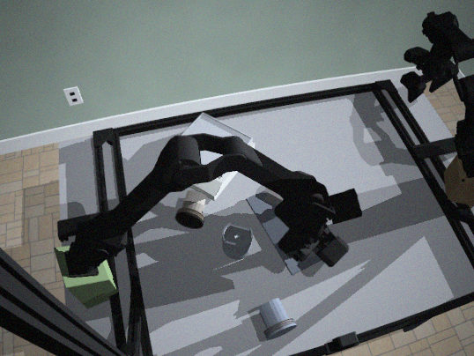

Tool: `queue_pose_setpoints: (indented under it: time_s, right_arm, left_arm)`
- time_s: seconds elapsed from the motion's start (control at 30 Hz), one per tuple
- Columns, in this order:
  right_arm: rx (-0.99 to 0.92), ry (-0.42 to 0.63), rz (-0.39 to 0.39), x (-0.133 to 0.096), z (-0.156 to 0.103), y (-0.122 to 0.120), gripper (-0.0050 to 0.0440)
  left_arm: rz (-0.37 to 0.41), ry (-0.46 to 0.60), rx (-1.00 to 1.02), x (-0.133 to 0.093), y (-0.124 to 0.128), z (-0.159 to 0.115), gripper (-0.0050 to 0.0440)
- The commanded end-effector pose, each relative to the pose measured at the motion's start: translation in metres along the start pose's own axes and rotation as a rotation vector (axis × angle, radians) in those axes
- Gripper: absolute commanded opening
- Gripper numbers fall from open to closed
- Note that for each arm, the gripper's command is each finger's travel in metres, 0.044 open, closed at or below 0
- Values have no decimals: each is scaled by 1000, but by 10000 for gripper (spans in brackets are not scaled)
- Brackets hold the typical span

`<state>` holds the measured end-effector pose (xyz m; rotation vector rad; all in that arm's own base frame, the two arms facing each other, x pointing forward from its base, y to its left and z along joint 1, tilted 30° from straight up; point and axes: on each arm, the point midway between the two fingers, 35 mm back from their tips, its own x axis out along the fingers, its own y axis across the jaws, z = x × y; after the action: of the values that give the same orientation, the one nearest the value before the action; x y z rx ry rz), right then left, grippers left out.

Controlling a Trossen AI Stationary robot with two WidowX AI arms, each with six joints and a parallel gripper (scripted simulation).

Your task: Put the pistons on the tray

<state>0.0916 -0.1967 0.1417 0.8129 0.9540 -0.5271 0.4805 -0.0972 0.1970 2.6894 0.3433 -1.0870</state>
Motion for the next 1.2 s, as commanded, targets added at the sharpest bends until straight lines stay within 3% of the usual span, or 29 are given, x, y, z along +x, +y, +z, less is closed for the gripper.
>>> queue_pose_setpoints:
  time_s: [0.0, 0.13, 0.17, 0.83, 1.17]
  right_arm:
    - [-1, -1, 2, 0, 0, 0, 440]
    - [-1, -1, 2, 0, 0, 0, 440]
    - [-1, -1, 2, 0, 0, 0, 440]
    - [-1, -1, 2, 0, 0, 0, 440]
    - [-1, -1, 2, 0, 0, 0, 440]
  left_arm:
    - [3, 3, 1, 2, 1, 0, 158]
    - [3, 3, 1, 3, 1, 0, 158]
    - [3, 3, 1, 2, 1, 0, 378]
    - [3, 3, 1, 2, 1, 0, 378]
    - [3, 3, 1, -12, 1, 0, 378]
